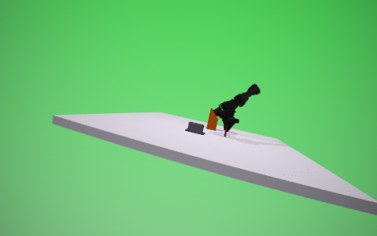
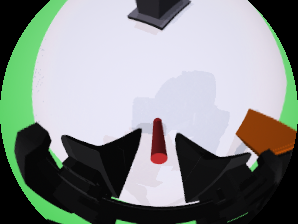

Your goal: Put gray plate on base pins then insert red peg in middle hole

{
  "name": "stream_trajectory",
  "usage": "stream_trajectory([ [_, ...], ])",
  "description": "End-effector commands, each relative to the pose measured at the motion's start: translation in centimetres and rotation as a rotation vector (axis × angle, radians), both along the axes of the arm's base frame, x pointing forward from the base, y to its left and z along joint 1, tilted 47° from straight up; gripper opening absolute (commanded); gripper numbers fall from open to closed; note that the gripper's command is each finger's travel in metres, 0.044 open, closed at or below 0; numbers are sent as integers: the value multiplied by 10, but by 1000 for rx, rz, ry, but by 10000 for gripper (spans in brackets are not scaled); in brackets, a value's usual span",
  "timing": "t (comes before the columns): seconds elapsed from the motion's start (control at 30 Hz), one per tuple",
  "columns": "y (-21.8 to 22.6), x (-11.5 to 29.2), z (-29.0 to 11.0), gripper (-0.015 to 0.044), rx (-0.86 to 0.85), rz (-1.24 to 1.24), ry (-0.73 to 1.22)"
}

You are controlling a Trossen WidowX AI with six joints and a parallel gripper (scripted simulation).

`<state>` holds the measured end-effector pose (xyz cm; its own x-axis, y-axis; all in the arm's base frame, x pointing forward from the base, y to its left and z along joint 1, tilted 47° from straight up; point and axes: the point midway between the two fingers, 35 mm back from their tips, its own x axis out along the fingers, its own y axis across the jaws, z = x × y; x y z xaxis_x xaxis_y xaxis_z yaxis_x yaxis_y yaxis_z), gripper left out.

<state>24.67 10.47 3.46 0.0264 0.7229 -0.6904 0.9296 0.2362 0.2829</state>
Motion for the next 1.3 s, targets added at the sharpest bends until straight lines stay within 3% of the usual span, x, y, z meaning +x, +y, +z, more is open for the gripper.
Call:
stream_trajectory([
  [0.0, 1, 0, 0, 99, 6, -3, 2],
  [0.07, 1, 0, 0, 46, 6, -3, 2],
  [0.3, 1, 0, 0, 0, 6, -3, 2],
  [1.27, -57, 7, 48, 0, -8, -5, 3],
])
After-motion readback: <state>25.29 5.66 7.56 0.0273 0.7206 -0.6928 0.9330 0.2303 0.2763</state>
